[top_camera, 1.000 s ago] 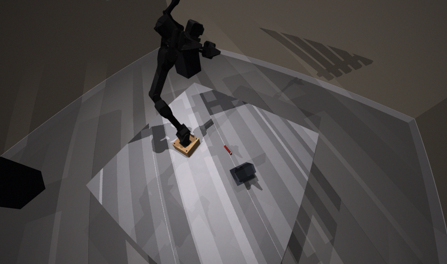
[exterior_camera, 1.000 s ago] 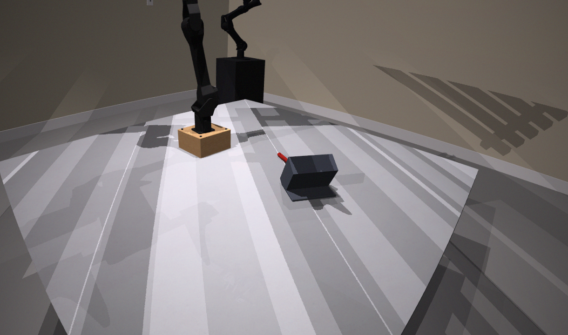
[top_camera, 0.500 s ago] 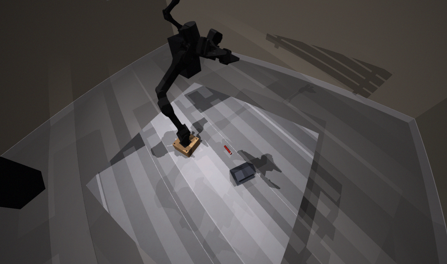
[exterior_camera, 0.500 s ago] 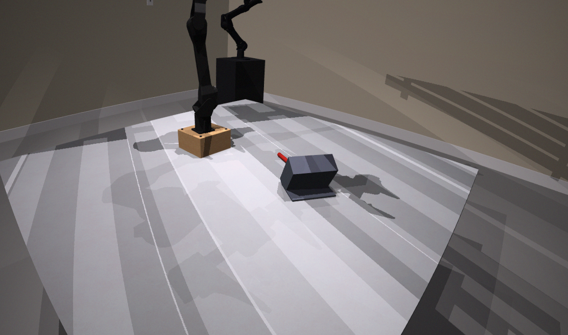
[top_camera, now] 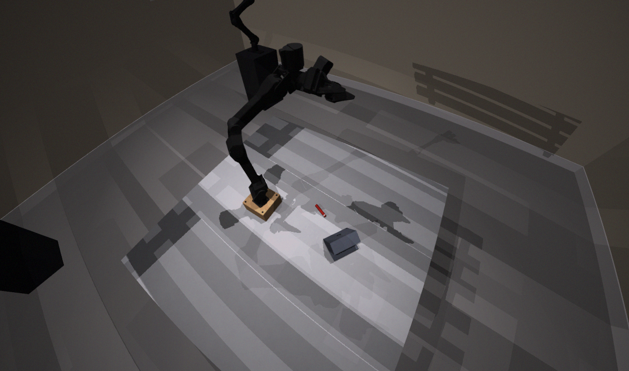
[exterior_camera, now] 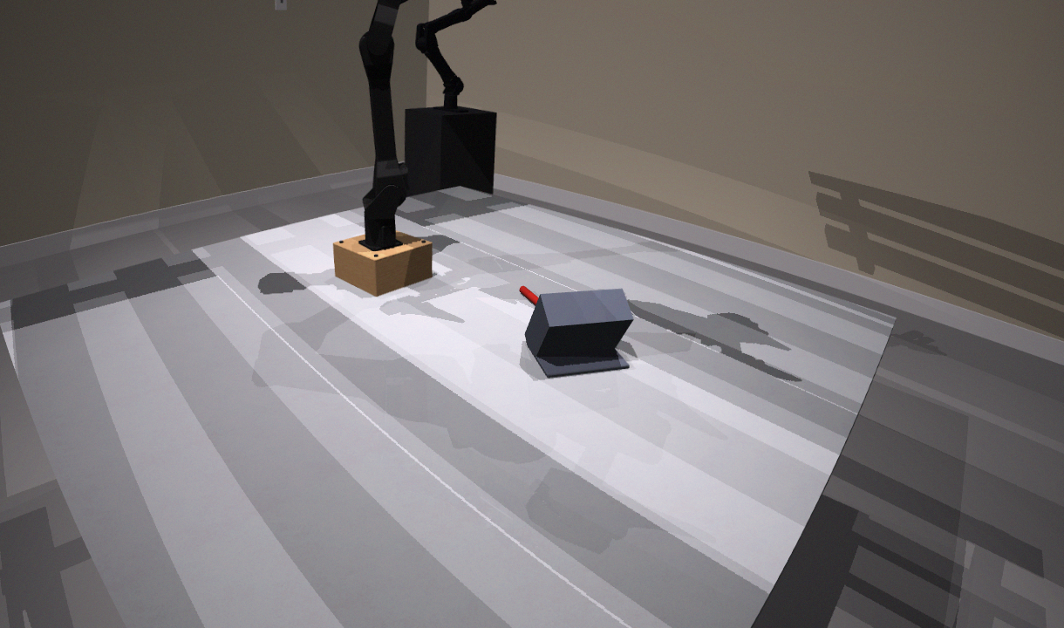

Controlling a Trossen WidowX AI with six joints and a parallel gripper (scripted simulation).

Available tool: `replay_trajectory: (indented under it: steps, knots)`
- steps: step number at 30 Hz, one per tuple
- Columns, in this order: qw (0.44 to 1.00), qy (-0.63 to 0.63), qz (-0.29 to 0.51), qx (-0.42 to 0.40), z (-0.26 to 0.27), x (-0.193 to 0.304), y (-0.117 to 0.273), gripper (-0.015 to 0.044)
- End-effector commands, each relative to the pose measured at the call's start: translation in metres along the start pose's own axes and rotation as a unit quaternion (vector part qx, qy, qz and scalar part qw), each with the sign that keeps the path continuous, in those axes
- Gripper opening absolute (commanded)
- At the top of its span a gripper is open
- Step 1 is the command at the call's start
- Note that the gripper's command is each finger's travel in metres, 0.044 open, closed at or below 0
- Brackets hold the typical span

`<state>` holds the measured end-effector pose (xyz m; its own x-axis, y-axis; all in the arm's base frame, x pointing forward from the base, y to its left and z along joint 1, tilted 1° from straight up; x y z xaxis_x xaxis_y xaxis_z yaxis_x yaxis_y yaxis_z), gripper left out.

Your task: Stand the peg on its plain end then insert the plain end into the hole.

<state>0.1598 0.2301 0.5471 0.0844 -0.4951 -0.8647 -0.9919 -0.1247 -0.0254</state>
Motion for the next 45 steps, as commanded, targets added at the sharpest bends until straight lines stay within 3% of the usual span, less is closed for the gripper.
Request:
replay_trajectory:
  steps: [1,19,45]
  knots:
    - [1.000,0.004,0.016,-0.021,0.022,0.012,-0.016,0.0440]
    - [0.989,-0.016,0.099,-0.109,0.078,0.075,-0.069,0.0440]
    - [0.913,-0.139,0.346,-0.166,0.129,0.211,-0.119,0.0440]
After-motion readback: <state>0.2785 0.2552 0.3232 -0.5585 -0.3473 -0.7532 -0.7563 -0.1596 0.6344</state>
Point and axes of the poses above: the point midway between the two fingers, 35 mm back from their tips, its own y axis back along the fingers, its own z axis across the jaws, x = y × z, the point moved 9 cm from there along y, back along the fingers, and after that the axes turned 6 degrees about -y, right-handed, at the moved point
